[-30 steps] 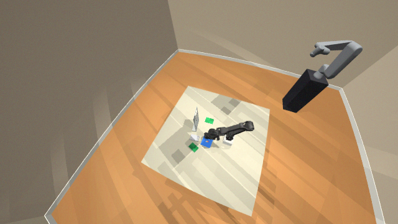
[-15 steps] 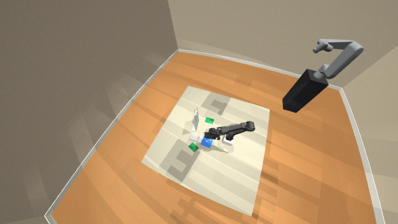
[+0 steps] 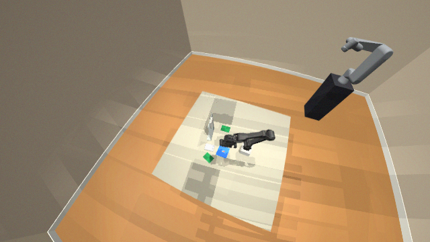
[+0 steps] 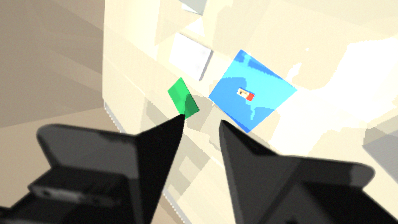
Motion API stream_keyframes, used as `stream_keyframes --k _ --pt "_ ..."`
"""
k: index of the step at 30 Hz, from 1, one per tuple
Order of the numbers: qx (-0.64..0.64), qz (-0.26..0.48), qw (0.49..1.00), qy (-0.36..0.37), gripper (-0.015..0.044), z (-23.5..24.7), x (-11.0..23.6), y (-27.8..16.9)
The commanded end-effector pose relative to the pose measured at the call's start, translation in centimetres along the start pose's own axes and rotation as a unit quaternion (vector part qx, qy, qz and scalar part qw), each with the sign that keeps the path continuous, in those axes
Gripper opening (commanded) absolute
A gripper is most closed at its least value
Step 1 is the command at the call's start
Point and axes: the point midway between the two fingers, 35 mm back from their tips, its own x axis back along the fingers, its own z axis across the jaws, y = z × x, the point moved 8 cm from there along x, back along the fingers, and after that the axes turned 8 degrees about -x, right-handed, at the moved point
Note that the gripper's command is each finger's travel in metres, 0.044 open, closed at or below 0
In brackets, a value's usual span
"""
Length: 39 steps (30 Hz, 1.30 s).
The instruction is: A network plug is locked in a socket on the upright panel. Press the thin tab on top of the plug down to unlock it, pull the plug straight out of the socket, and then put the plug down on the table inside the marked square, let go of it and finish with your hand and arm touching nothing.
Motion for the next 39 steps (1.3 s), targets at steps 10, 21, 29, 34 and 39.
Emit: stream_keyframes --k 10,21,29,34,39 --pt "0.002 0.004 1.000 0.008 0.0156 2.1 4.0 -0.3" --pt "0.002 0.004 1.000 0.009 0.0261 2.6 5.4 -0.4" --pt "0.002 0.004 1.000 0.009 0.0440 2.6 5.4 -0.4" --pt "0.002 0.004 1.000 0.009 0.0440 2.6 5.4 -0.4" --pt "0.002 0.004 1.000 0.009 0.0440 2.6 5.4 -0.4"
